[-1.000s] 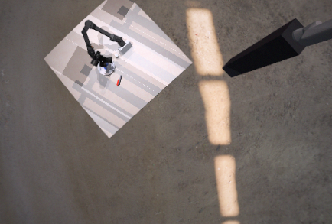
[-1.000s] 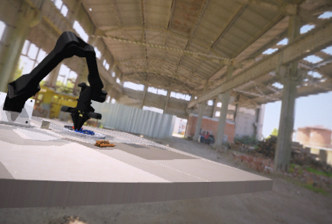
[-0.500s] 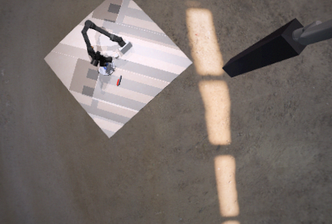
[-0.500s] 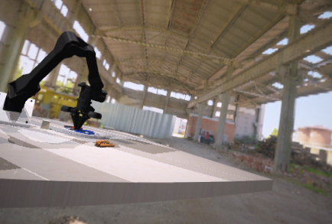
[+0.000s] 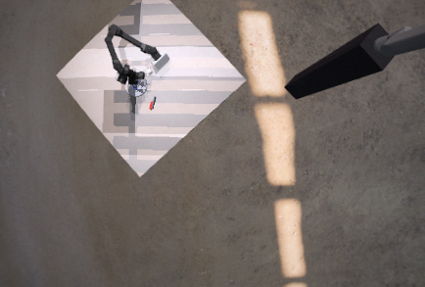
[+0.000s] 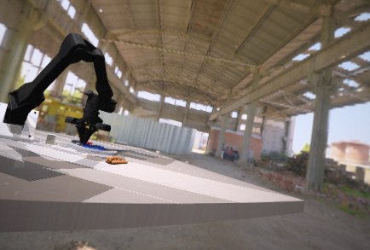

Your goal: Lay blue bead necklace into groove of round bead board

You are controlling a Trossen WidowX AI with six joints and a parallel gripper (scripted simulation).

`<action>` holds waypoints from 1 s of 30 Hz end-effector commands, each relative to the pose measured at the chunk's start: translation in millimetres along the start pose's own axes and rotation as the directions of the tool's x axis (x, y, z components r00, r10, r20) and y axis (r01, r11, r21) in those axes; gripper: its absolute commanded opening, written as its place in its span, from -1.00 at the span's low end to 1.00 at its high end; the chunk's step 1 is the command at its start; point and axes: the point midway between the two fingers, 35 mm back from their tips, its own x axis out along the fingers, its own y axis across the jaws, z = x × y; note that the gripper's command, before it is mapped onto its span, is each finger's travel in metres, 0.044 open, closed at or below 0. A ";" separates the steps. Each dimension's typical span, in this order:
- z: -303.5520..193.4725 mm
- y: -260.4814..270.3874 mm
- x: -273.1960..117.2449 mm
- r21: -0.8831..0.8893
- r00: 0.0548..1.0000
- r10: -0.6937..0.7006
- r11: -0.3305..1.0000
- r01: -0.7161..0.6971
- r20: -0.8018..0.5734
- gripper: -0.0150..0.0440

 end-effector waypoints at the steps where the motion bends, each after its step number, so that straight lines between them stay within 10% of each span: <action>1: -0.5 0.5 2.7 0.010 1.000 0.001 1.000 -0.002 0.006 -0.49; 4: -0.5 0.5 6.5 0.010 1.000 0.001 1.000 -0.001 0.006 -0.49; 21: -0.6 0.2 1.9 0.008 1.000 0.001 1.000 -0.001 0.003 1.00; 30: -0.6 0.2 -1.5 0.010 1.000 0.002 1.000 -0.002 0.006 1.00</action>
